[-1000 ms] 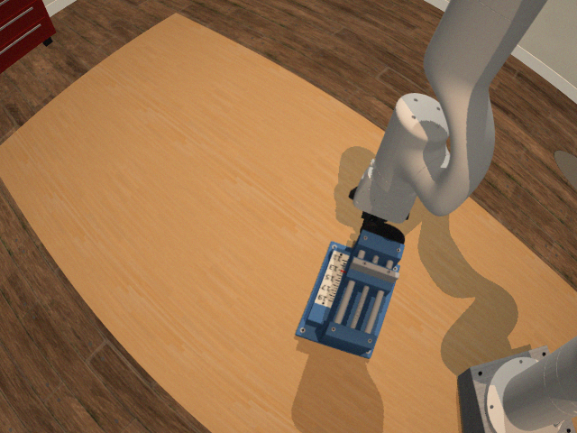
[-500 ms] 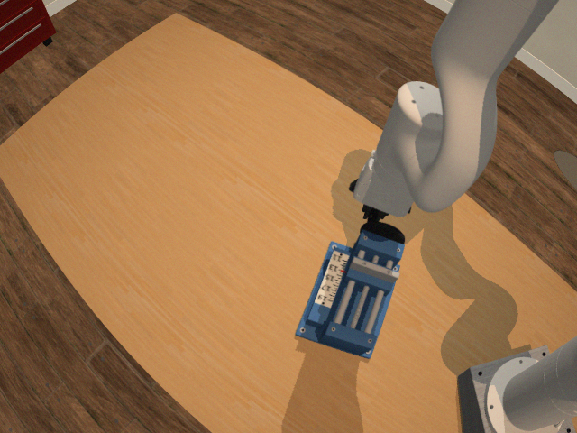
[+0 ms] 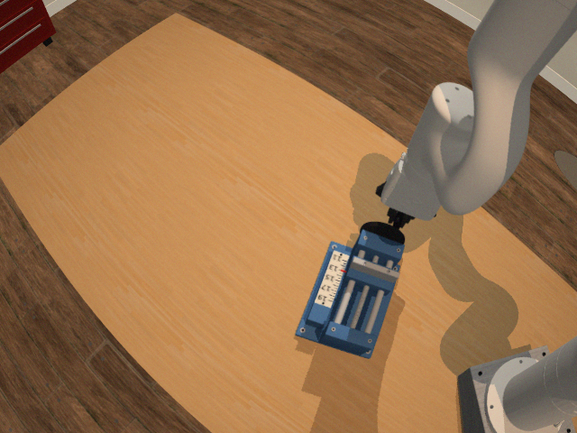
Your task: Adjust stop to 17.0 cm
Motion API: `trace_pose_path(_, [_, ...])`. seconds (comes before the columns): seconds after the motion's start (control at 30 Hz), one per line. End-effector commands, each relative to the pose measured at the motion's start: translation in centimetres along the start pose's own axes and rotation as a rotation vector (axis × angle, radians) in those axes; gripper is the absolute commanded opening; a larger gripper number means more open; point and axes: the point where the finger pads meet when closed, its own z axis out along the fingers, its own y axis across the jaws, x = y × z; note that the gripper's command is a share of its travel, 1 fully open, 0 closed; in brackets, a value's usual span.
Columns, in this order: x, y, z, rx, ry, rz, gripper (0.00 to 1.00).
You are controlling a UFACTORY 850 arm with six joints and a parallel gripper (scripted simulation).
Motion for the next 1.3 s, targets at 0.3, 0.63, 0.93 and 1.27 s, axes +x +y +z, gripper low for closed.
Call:
trace_pose_path(0.3, [0.1,1.1,1.2,0.001,0.003,0.0,0.06])
trace_pose_path(0.63, [0.1,1.4,2.2,0.001,0.003,0.0,0.06])
trace_pose_path(0.93, [0.1,1.4,3.2,0.001,0.003,0.0,0.06])
trace_pose_path(1.27, [0.1,-1.0,5.6,0.001,0.003,0.0,0.06])
